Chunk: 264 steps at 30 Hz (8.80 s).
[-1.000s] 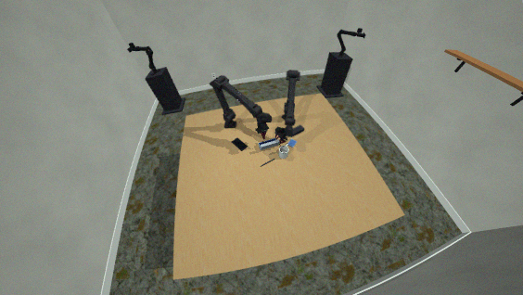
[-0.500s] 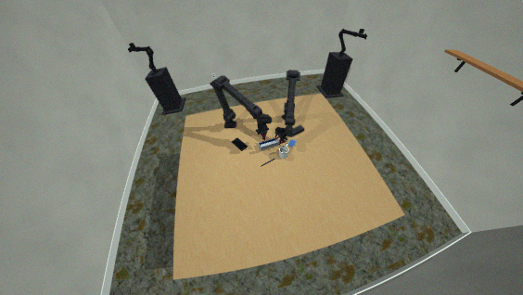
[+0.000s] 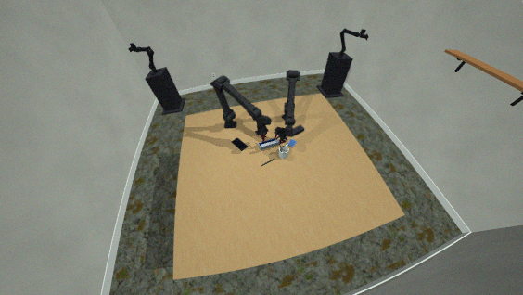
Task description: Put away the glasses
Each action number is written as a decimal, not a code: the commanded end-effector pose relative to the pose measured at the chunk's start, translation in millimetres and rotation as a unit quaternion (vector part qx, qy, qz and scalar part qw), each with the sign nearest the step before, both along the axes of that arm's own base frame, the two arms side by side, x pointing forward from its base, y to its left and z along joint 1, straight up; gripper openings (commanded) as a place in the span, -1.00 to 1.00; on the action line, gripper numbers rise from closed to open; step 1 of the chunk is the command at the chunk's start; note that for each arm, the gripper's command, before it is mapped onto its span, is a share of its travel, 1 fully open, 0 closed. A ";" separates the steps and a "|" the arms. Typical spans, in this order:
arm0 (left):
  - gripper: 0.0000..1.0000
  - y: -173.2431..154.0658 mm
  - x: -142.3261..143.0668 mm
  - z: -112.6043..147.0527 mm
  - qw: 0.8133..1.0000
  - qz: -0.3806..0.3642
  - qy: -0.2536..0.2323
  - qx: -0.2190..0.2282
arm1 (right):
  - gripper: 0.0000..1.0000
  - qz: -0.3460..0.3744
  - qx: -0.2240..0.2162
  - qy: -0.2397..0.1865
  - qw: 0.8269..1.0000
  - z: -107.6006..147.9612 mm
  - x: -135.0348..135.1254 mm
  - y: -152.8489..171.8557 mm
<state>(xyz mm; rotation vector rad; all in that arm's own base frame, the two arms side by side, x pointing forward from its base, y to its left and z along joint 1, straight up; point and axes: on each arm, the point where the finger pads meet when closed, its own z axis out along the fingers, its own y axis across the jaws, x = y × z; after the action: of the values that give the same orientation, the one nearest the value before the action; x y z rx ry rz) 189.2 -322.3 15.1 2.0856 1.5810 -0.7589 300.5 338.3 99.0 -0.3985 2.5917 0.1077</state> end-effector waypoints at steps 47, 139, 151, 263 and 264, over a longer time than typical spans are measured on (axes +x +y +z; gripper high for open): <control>0.15 2.2 -1.7 3.2 1.000 -0.004 -0.002 -0.001 | -1.00 0.001 0.002 -0.003 1.000 -41.4 11.3 -10.8; 0.15 2.2 -1.7 3.2 1.000 -0.004 -0.002 -0.001 | -1.00 0.009 -0.003 0.061 0.998 66.8 82.5 36.0; 0.15 2.2 -1.7 3.2 1.000 -0.004 -0.002 -0.001 | -1.00 0.000 -0.019 0.076 0.997 21.4 90.0 29.6; 0.15 -2.9 9.9 8.3 1.000 0.012 -0.008 -0.009 | -1.00 0.007 -0.046 0.106 0.993 -48.9 -9.7 1.0; 0.15 -2.9 9.9 8.3 1.000 0.012 -0.008 -0.009 | -1.00 0.007 -0.046 0.106 0.993 -48.9 -9.7 1.0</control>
<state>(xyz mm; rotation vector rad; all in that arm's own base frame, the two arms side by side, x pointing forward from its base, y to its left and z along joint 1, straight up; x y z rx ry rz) 185.4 -322.3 15.1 2.1021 1.5536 -0.7714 319.1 346.8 72.6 -0.4116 2.7480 0.0891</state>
